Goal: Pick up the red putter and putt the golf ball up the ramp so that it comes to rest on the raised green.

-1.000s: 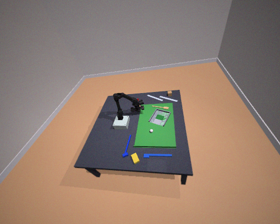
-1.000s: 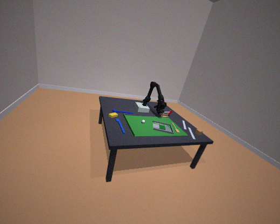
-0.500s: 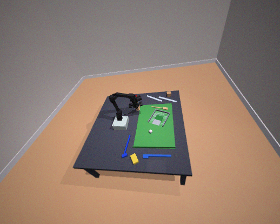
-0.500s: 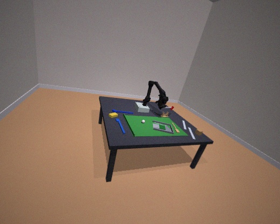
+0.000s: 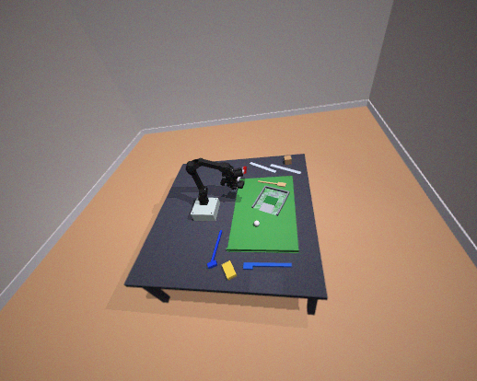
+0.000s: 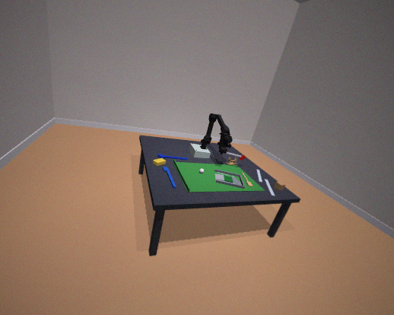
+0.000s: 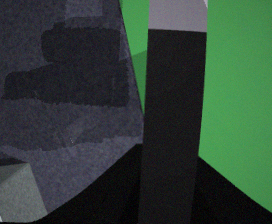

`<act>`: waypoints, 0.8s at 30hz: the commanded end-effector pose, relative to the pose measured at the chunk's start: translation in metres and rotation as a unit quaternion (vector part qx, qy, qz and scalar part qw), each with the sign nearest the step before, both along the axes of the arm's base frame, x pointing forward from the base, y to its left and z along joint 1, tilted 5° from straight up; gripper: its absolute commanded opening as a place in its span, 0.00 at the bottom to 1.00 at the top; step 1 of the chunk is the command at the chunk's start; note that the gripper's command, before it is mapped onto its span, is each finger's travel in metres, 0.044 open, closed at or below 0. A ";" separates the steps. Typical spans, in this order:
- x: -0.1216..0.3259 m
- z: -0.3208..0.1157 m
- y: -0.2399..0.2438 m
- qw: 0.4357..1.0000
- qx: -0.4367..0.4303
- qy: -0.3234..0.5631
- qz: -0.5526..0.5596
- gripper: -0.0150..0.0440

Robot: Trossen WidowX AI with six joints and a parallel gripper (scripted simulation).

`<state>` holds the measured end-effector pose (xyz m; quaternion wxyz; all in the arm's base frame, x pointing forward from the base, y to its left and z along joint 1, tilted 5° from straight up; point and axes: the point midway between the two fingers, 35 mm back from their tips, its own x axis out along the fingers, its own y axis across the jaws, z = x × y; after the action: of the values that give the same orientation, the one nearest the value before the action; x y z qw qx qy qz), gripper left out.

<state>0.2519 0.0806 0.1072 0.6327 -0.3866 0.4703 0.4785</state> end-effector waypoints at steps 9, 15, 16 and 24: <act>0.010 0.001 -0.056 0.982 -0.003 0.021 -0.186 0.25; 0.010 0.002 -0.086 0.958 -0.004 0.034 -0.283 0.25; 0.010 0.002 -0.091 0.953 -0.004 0.037 -0.300 0.25; 0.003 0.003 -0.130 0.901 -0.005 0.059 -0.430 0.25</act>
<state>0.2559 -0.0359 0.1076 0.7391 -0.1529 0.6196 0.2156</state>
